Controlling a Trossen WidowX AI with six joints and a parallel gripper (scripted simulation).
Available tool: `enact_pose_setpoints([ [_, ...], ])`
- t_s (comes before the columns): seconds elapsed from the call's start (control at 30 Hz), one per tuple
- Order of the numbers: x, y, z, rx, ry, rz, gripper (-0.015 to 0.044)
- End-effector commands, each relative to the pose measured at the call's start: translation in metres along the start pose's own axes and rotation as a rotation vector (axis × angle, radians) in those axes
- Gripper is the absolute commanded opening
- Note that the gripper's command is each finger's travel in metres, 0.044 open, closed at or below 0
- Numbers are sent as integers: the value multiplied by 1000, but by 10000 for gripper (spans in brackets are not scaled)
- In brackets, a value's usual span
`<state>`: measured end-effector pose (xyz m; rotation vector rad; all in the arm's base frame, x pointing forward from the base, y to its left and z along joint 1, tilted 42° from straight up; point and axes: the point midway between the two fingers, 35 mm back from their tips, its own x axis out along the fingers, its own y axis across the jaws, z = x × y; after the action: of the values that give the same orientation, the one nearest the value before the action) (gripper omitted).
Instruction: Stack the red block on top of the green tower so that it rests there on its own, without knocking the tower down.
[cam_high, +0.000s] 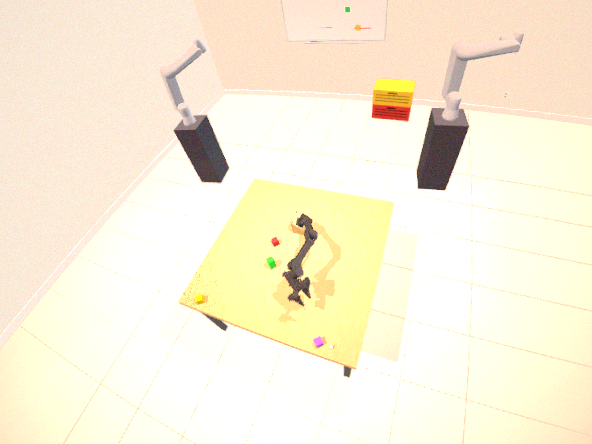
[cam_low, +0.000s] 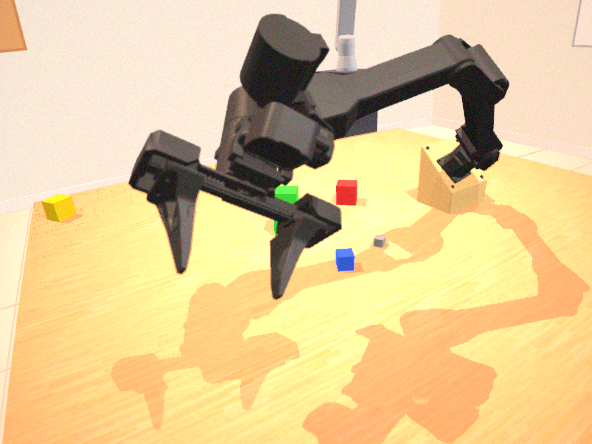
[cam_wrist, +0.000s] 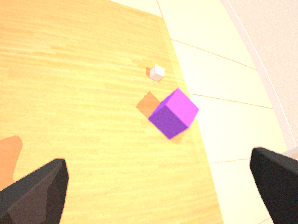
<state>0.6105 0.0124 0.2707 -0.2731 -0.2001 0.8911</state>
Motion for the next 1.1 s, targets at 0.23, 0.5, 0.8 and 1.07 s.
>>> enact_pose_setpoints([
  [0.23,-88,-33,-86,294,230,-224,440],
  [0.5,-220,-15,-183,708,519,-484,440],
  [0.8,-359,81,-245,1242,807,-711,440],
  [1.07,-434,196,-248,1696,999,-766,440],
])
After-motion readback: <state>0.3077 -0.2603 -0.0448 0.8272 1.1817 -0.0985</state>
